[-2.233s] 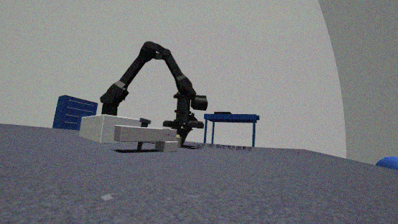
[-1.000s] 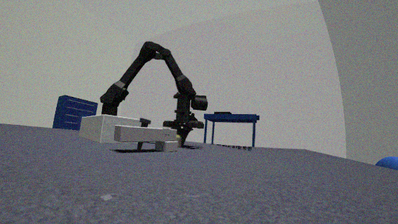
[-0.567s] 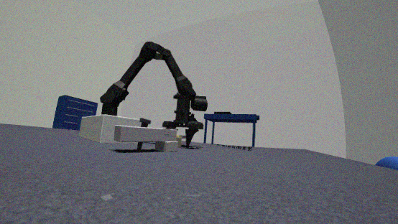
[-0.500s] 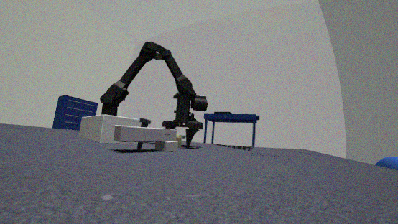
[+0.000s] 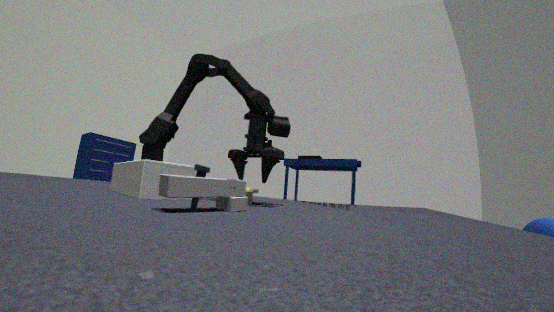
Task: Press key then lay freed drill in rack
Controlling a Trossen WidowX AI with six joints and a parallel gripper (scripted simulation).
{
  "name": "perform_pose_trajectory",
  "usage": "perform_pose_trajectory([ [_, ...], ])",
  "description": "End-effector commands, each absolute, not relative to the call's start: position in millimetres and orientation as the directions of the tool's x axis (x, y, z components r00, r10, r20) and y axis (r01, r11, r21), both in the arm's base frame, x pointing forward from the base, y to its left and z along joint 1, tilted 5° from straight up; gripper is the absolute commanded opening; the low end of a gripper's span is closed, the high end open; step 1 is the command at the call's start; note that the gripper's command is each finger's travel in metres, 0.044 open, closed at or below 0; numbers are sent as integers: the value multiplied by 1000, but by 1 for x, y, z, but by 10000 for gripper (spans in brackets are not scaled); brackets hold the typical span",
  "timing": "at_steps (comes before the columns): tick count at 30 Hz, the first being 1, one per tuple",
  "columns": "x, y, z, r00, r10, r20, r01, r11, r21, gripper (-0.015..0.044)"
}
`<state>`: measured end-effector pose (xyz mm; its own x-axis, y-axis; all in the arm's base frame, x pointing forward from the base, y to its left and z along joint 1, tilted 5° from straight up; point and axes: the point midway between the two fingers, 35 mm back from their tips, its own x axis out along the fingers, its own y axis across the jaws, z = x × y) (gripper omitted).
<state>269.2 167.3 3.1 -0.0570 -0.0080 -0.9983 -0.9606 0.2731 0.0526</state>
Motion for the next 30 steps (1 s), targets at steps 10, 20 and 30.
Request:
perform_pose_trajectory([
  [10, 317, 95, 24, 94, 15, -995, -879, 471, -76, 440],
  [20, 345, -66, 49, 331, -130, -935, -575, 757, -309, 440],
  [30, 289, -224, 88, 401, -446, -800, -146, 831, -537, 440],
])
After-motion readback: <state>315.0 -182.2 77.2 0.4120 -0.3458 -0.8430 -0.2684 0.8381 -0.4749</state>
